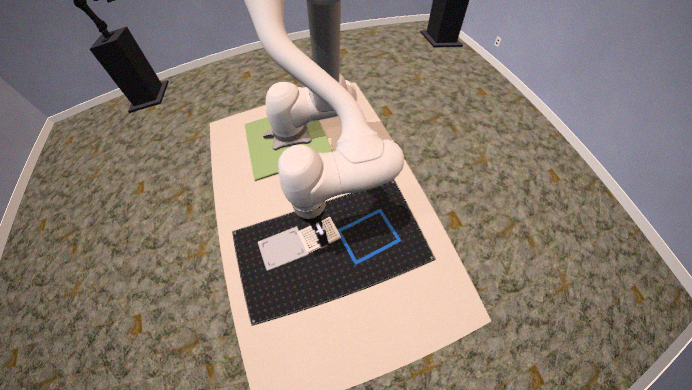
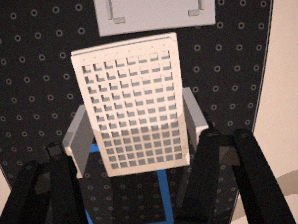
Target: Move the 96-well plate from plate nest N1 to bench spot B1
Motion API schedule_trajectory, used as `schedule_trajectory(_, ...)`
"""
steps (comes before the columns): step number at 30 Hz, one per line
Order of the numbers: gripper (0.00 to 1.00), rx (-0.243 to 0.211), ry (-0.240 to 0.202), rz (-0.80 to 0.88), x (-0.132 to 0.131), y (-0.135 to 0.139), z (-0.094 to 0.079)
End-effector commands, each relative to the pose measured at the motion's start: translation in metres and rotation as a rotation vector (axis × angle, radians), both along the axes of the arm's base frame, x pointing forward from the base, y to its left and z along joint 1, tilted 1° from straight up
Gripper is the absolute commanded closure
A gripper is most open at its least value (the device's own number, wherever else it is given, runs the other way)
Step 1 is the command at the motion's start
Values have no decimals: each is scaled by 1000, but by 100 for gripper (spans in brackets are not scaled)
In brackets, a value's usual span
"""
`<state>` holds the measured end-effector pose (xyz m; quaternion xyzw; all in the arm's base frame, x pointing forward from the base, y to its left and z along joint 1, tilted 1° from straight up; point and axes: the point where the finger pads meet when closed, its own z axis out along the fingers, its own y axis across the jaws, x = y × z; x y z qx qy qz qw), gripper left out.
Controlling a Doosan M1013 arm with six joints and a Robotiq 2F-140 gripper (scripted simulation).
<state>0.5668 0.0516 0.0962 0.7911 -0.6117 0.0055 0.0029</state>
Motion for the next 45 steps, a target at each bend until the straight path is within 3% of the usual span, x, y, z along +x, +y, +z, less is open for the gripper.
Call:
schedule_trajectory(1,100,-3,-10,5,6,16,1)
schedule_trajectory(45,100,-3,-10,5,13,143,-6)
